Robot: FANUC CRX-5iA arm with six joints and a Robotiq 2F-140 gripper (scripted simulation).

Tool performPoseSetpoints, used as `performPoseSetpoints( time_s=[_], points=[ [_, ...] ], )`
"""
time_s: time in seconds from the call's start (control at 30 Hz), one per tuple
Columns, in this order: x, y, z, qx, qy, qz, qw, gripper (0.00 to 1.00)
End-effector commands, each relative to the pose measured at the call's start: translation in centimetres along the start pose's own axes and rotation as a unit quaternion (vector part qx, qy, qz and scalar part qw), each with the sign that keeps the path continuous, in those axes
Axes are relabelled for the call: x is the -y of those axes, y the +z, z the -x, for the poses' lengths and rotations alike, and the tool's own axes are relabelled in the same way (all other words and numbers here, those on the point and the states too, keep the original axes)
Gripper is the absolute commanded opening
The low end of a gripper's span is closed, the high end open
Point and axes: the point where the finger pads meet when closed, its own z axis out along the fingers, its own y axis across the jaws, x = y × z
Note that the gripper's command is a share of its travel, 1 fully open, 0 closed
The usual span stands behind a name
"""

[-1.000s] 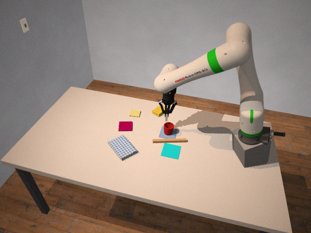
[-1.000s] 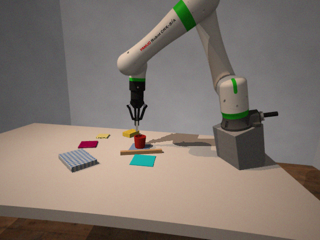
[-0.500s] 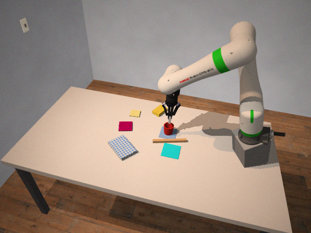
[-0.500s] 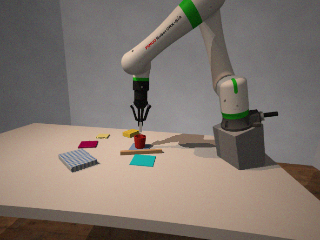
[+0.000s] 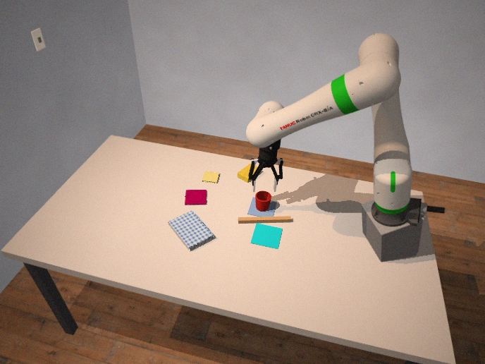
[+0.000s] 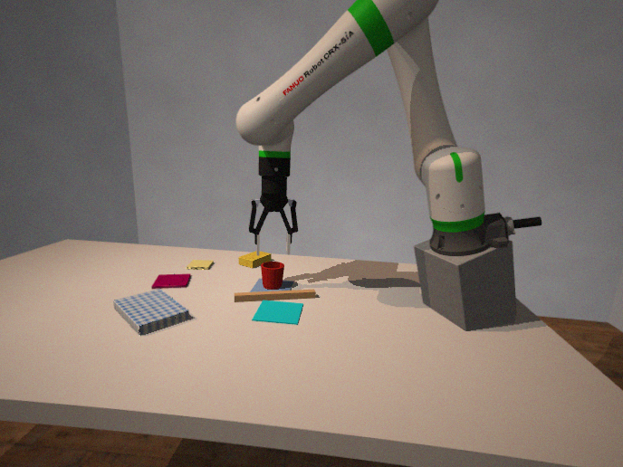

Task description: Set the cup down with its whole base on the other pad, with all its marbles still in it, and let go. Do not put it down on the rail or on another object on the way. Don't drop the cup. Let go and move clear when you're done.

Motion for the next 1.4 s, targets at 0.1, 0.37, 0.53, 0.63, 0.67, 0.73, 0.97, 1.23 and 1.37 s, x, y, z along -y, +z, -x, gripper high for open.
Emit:
performPoseSetpoints(
  time_s=[0.1,0.37,0.53,0.63,0.67,0.73,0.97,1.23,1.37],
  points=[
    [0.0,0.0,0.0,0.0,0.0,0.0,1.0,0.59],
    [0.0,0.0,0.0,0.0,0.0,0.0,1.0,0.59],
    [0.0,0.0,0.0,0.0,0.0,0.0,1.0,0.59],
    [0.0,0.0,0.0,0.0,0.0,0.0,1.0,0.59],
    [0.0,0.0,0.0,0.0,0.0,0.0,1.0,0.59],
    [0.0,0.0,0.0,0.0,0.0,0.0,1.0,0.59],
    [0.0,0.4,0.0,0.0,0.0,0.0,1.0,0.59],
    [0.0,1.6,0.0,0.0,0.0,0.0,1.0,0.59],
    [0.0,2.8,0.0,0.0,0.0,0.0,1.0,0.59]
  ],
)
